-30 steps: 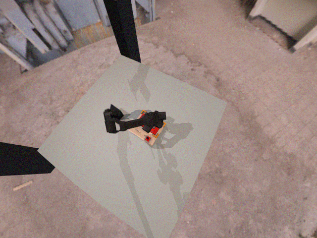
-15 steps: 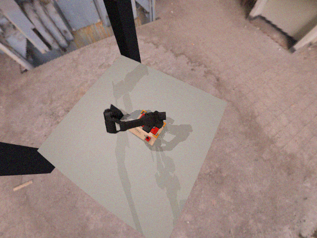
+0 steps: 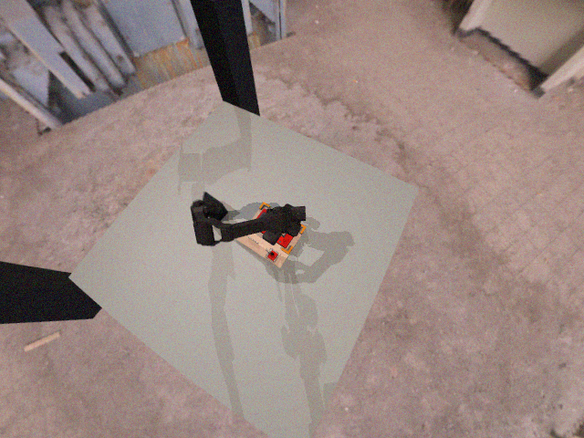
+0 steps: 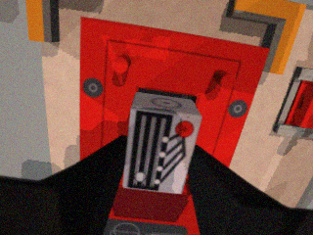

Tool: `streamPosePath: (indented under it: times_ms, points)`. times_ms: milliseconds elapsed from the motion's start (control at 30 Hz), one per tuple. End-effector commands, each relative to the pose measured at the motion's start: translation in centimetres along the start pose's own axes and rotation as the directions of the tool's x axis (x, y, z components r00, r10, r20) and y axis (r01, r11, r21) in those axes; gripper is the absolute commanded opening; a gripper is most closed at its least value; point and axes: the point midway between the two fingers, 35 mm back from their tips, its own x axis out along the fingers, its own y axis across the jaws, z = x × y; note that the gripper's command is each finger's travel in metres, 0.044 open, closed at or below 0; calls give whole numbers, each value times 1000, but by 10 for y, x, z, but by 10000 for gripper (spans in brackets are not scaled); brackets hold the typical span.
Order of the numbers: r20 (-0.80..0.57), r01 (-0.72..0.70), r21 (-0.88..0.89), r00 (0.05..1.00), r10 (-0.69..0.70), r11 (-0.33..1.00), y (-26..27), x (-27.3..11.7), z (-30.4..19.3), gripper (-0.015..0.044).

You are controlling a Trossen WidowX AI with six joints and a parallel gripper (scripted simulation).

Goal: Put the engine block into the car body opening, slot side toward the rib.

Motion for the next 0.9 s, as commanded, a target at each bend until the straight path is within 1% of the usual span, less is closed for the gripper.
streamPosePath:
  times_ms: [0, 867]
  points:
    - [1, 3, -3, 1000, -3, 1000, -1, 1, 1, 159]
    - [1, 3, -4, 1000, -3, 1000, -1, 4, 0, 159]
